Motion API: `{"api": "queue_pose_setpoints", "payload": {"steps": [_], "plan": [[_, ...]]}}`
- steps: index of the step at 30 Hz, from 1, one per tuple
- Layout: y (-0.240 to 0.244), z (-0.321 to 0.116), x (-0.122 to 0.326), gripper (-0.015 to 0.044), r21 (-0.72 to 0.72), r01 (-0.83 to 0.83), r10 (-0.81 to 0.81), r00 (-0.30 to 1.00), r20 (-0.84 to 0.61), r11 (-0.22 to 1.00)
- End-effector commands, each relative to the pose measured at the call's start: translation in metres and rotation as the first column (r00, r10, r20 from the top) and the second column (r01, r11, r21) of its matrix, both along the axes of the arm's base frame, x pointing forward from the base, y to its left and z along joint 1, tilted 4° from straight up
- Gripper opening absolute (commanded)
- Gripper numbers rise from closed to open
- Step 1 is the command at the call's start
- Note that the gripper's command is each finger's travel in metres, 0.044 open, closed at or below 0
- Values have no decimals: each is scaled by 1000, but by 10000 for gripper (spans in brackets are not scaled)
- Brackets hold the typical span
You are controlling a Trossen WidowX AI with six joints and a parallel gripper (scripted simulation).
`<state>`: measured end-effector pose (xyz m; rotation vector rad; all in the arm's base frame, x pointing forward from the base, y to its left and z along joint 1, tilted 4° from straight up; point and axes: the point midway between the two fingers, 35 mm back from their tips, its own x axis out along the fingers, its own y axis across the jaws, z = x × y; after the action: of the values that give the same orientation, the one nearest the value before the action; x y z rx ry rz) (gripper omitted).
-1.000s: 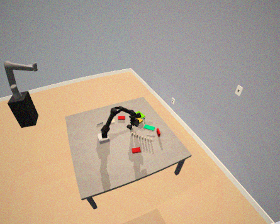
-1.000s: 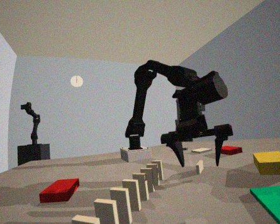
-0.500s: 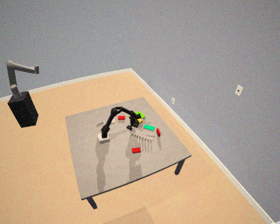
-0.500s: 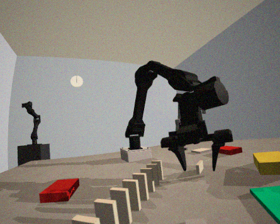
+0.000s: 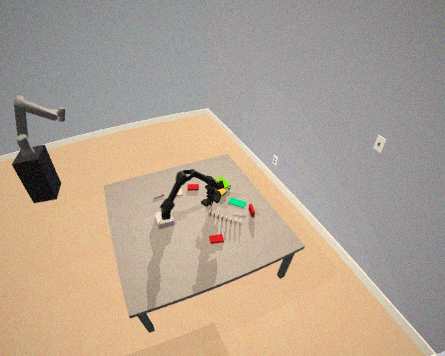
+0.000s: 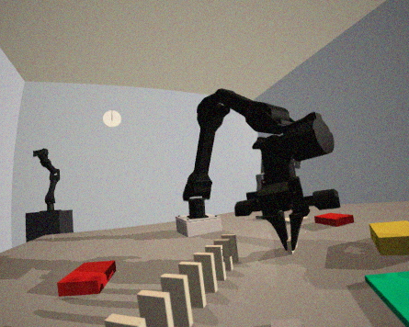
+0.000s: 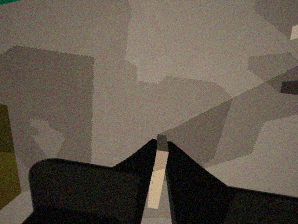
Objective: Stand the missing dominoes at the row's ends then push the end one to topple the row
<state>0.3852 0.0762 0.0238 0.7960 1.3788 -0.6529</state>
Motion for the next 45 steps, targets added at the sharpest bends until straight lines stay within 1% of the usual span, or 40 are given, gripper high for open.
{"api": "queue_pose_setpoints", "payload": {"steps": [1,4,6,19,24,25,26,28,30,32,35,37,39,41,44,45], "plan": [[-1,-2,-1,21,-4,5,-5,1000,-3,1000],[-1,-2,-1,21,-4,5,-5,1000,-3,1000],[-1,6,-1,21,-4,5,-5,1000,-3,1000],[-7,146,-18,21,-4,5,-5,1000,-3,1000],[-7,152,-19,21,-4,5,-5,1000,-3,1000],[-7,152,-19,21,-6,-13,13,1000,-2,1000],[-4,152,-21,21,-11,-67,67,998,0,998],[3,152,-25,21,-30,-263,263,965,6,964],[12,152,-30,21,-52,-467,468,884,8,883],[20,152,-35,21,-74,-647,649,760,5,759],[32,152,-44,21,-104,-857,861,509,-7,506],[39,152,-50,21,-121,-945,951,309,-20,304],[47,152,-56,21,-136,-987,995,94,-36,88],[54,151,-62,21,-146,-980,991,-125,-56,-132],[64,151,-71,21,-154,-884,897,-433,-87,-441],[67,151,-74,21,-154,-851,865,-494,-93,-502]]}}
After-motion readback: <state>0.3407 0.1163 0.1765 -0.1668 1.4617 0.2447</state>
